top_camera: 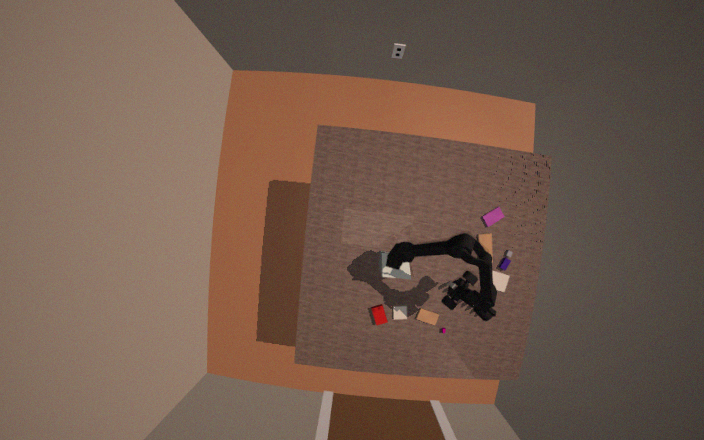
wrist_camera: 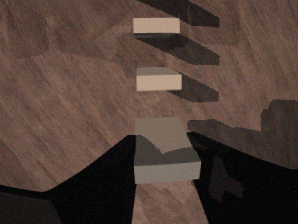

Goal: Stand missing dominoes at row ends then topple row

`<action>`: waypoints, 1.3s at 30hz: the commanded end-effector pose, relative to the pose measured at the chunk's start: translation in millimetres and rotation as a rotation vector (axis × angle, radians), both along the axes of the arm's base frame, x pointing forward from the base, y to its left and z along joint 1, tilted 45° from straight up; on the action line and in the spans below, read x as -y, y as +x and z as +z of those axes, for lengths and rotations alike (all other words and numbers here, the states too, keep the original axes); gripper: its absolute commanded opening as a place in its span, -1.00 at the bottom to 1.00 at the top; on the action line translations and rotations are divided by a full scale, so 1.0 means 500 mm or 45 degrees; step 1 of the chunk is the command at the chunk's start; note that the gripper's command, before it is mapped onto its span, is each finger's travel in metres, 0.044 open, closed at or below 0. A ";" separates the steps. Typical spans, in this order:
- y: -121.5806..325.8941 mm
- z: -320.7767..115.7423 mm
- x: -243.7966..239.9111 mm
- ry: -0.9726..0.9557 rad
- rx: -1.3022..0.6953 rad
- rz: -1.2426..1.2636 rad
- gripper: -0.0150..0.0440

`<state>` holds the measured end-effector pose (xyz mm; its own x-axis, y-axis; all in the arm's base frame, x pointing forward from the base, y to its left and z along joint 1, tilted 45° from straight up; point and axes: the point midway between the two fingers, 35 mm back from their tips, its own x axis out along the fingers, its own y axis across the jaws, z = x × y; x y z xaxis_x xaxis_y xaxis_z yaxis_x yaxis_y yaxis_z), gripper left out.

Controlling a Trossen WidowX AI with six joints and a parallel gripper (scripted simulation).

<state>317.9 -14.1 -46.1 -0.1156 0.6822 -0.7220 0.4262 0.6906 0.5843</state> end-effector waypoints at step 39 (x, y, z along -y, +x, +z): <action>0.007 0.041 0.043 0.003 -0.011 0.001 1.00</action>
<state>311.4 -5.4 -51.9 -0.1458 0.6939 -0.7052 0.4405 0.6838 0.5818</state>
